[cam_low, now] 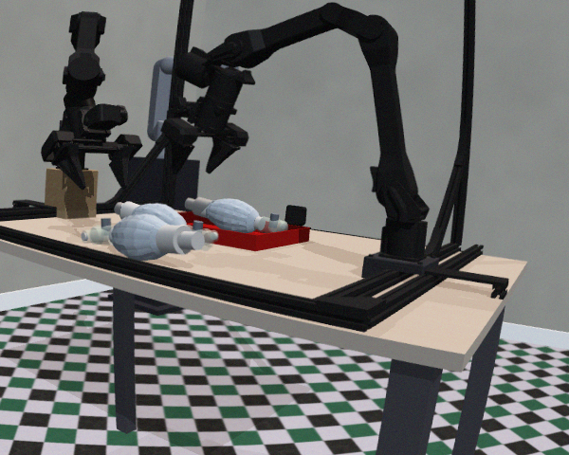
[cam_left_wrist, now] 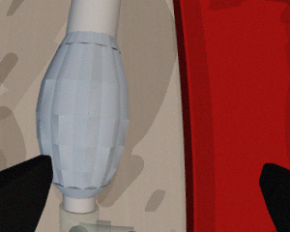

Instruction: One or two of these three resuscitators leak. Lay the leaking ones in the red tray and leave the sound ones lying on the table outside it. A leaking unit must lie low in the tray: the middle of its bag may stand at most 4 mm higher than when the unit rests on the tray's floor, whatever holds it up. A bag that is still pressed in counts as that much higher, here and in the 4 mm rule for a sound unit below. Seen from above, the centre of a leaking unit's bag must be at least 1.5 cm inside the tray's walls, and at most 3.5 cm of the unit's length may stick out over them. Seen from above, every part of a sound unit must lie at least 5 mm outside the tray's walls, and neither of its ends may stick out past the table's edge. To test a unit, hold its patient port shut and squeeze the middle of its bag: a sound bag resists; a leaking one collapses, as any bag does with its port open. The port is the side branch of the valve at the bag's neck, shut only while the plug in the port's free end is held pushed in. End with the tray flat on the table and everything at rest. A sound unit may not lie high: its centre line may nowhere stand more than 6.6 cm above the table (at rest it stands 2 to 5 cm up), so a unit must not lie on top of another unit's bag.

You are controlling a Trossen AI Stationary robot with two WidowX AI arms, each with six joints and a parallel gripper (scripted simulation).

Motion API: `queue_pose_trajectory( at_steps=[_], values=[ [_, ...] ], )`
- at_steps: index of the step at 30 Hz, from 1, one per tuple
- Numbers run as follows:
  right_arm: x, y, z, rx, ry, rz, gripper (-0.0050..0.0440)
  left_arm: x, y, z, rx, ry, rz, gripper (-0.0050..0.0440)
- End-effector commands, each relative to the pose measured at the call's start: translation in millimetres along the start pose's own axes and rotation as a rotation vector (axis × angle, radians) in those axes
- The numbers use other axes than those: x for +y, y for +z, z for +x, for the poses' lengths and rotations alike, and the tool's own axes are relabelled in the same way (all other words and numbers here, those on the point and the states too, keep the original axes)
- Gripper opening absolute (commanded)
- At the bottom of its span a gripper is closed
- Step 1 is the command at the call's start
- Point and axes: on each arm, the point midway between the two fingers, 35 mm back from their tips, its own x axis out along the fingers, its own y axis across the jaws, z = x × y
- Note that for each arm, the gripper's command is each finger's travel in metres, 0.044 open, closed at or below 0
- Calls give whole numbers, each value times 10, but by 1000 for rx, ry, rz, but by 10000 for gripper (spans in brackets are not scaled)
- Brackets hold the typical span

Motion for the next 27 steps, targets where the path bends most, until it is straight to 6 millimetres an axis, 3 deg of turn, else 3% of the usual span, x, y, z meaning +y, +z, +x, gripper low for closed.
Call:
queue_pose_trajectory(
  at_steps=[1, 12, 18, 27],
  values=[
    [2, 7, -6, -1, -1, 0, 409, -12, -19, 38, 3, -20, 21, 440],
    [2, 6, -10, -1, 0, 0, 409, 1341, -373, -92, -119, -27, 36, 440],
    [2, 6, -10, -1, 0, 0, 409, 1341, -373, -92, -119, -27, 36, 440],
    [2, 5, -8, -1, -1, -2, 409, 1821, -612, -203, -182, -6, 53, 440]
  ],
)
